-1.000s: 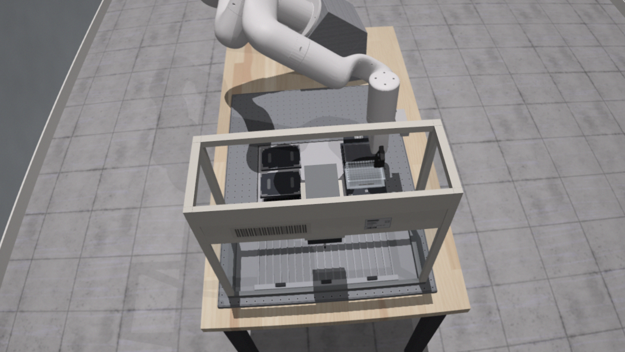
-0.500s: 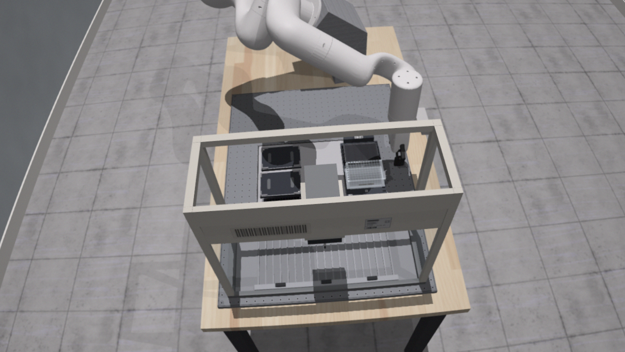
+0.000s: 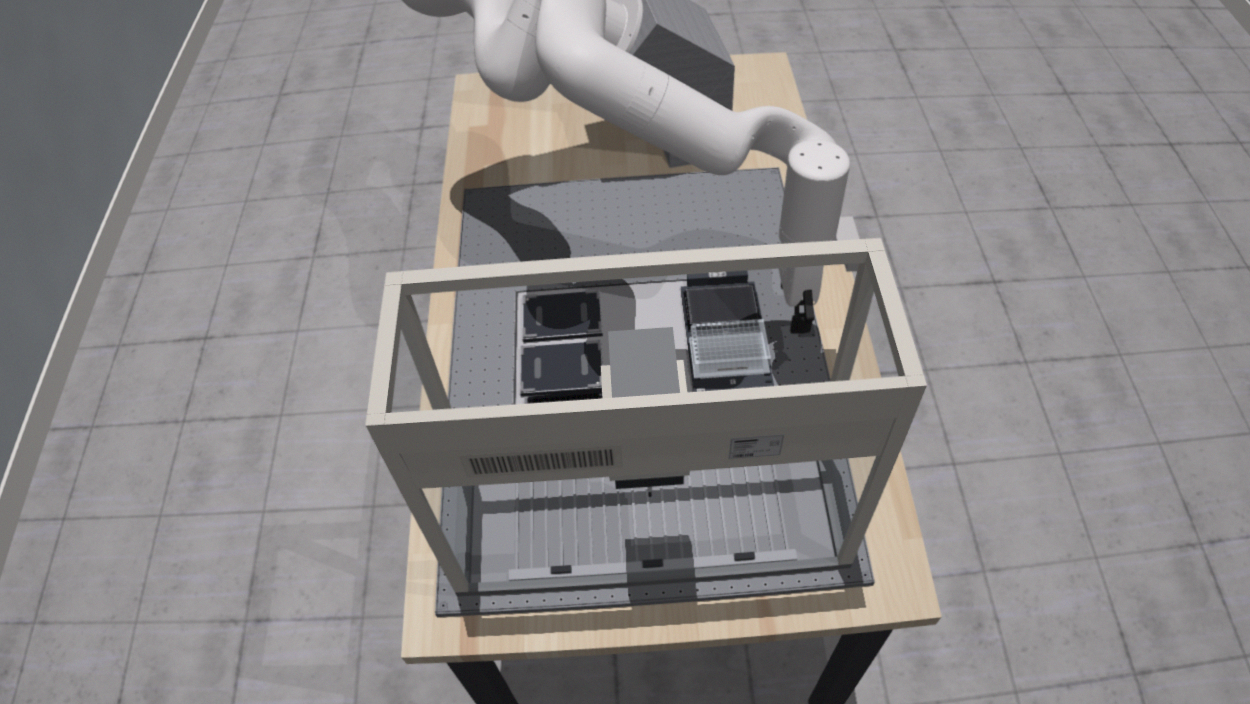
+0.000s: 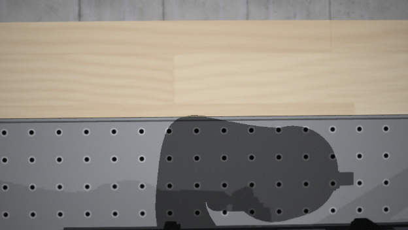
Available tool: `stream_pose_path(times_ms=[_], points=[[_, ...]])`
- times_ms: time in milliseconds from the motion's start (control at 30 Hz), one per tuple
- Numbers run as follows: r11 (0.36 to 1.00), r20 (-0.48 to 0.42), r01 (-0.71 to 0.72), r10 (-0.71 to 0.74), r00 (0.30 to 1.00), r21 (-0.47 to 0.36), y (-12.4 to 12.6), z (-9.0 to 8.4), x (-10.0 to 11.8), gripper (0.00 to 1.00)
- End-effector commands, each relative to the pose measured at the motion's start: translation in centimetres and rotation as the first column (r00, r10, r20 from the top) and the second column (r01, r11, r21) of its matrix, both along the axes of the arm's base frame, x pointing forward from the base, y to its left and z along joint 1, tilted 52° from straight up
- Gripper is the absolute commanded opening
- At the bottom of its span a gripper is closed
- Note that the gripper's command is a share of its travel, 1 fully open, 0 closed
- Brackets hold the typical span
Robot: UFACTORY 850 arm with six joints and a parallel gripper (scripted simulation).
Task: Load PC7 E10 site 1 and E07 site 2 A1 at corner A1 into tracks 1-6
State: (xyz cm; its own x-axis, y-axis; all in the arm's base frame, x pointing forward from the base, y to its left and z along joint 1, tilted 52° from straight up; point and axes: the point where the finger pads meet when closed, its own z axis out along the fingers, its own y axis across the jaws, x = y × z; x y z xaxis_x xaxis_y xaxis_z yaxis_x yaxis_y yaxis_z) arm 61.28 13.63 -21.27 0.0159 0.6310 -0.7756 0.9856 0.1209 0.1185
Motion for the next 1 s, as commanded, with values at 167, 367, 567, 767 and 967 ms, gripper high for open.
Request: stream_pose_path(times_ms=[167,367,567,767,967], points=[[1.000,0.001,-0.001,0.001,1.000,0.001,-0.8,-0.6,0.2,1.00],[1.000,0.001,-0.001,0.001,1.000,0.001,-1.5,-1.3,0.4,1.00],[1.000,0.001,-0.001,0.001,1.000,0.001,-2.0,-1.7,0.5,1.00],[1.000,0.001,-0.001,0.001,1.000,0.001,-2.8,-2.3,0.7,1.00],[1.000,0.001,-0.001,0.001,1.000,0.001,-3.6,-2.9,0.8,1.00]])
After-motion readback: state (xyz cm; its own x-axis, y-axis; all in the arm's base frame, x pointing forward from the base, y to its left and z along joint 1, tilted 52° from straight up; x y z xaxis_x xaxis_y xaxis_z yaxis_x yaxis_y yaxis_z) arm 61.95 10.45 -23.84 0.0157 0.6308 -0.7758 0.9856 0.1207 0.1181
